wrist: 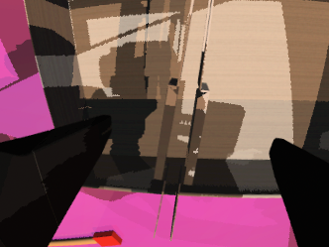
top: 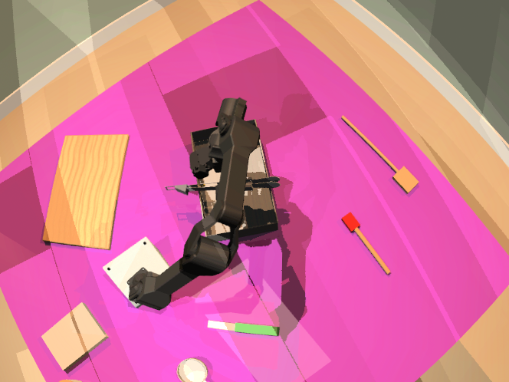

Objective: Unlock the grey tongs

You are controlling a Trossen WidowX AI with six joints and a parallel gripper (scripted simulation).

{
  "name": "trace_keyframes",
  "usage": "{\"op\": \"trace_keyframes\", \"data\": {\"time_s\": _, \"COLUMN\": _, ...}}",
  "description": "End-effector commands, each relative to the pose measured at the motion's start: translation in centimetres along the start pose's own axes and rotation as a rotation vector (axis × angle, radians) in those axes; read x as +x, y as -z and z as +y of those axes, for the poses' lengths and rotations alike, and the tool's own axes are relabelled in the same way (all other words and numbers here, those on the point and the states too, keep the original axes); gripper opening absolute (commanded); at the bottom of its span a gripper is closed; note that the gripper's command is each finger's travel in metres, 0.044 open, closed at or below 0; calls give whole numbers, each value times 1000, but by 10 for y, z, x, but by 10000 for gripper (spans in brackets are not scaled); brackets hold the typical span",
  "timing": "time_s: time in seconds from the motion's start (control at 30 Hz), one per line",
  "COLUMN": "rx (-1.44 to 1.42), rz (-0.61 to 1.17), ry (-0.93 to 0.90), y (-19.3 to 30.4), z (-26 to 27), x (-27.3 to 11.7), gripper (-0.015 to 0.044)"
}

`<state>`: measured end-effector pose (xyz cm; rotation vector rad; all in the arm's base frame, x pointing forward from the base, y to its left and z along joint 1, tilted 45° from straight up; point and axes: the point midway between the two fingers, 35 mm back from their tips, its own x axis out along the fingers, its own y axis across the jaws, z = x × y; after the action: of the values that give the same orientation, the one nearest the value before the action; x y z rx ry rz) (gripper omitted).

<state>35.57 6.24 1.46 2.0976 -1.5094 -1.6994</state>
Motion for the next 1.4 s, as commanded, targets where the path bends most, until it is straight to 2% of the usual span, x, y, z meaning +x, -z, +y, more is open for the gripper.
{"op": "trace_keyframes", "data": {"time_s": 0.0, "rx": -6, "rz": 3, "ry": 0, "y": 2, "z": 1, "x": -1, "gripper": 440}}
{"op": "trace_keyframes", "data": {"time_s": 1.37, "rx": -6, "rz": 5, "ry": -1, "y": 3, "z": 0, "x": 62, "gripper": 440}}
